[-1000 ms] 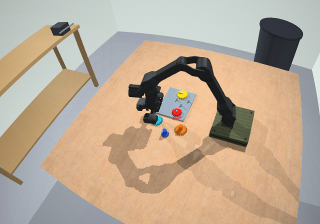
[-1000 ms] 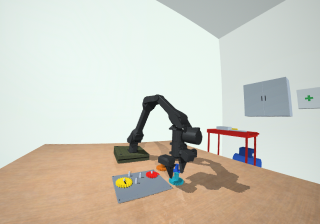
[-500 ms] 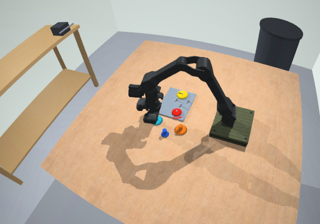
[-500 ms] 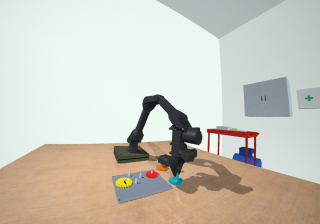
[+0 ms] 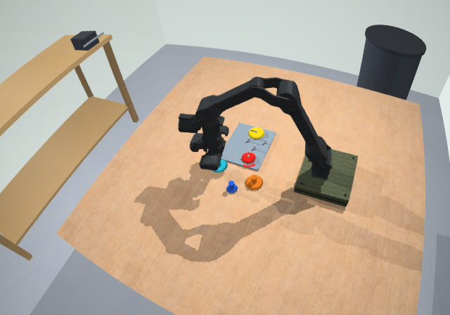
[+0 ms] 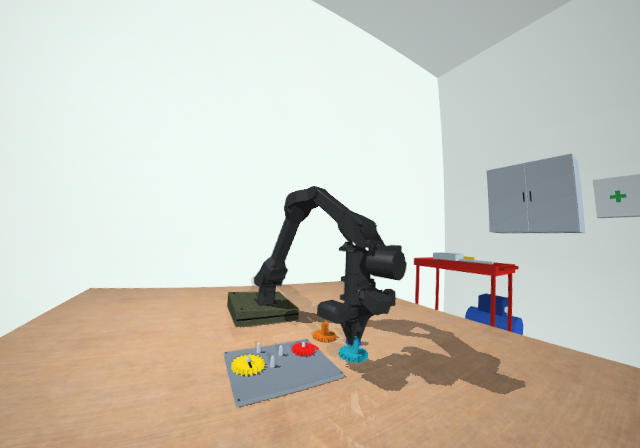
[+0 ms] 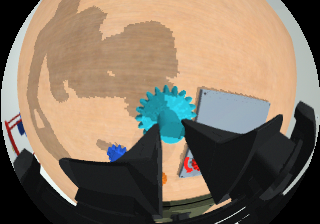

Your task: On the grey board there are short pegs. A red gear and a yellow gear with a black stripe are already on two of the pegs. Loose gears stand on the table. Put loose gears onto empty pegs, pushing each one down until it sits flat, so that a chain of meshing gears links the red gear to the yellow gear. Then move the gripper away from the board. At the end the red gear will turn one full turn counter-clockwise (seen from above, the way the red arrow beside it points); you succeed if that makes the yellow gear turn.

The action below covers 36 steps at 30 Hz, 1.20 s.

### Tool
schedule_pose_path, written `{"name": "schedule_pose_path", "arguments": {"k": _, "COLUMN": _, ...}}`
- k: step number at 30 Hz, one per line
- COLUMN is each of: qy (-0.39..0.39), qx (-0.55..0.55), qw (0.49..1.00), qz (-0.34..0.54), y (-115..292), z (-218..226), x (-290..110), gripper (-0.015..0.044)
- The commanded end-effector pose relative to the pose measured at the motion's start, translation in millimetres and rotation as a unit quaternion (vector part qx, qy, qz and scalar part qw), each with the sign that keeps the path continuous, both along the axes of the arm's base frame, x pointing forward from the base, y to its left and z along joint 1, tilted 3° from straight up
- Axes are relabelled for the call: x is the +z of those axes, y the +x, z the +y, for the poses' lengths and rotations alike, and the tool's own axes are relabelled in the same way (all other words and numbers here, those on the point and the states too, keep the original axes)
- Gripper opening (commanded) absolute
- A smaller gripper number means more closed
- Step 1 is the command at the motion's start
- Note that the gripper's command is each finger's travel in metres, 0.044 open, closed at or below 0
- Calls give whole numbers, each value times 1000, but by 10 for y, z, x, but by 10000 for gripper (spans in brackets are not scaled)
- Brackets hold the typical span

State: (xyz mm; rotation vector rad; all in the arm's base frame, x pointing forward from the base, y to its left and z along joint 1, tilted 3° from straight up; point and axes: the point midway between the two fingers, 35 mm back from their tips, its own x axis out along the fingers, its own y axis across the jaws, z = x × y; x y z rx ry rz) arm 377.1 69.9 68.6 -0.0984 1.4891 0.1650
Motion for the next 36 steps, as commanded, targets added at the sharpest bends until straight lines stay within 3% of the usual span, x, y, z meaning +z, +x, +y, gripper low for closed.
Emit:
{"name": "schedule_pose_path", "arguments": {"k": 1, "qy": 0, "qx": 1, "qw": 1000, "qz": -1, "y": 14, "z": -7, "x": 101, "gripper": 0}}
{"name": "schedule_pose_path", "arguments": {"k": 36, "qy": 0, "qx": 0, "qw": 1000, "qz": -1, "y": -60, "z": -96, "x": 931, "gripper": 0}}
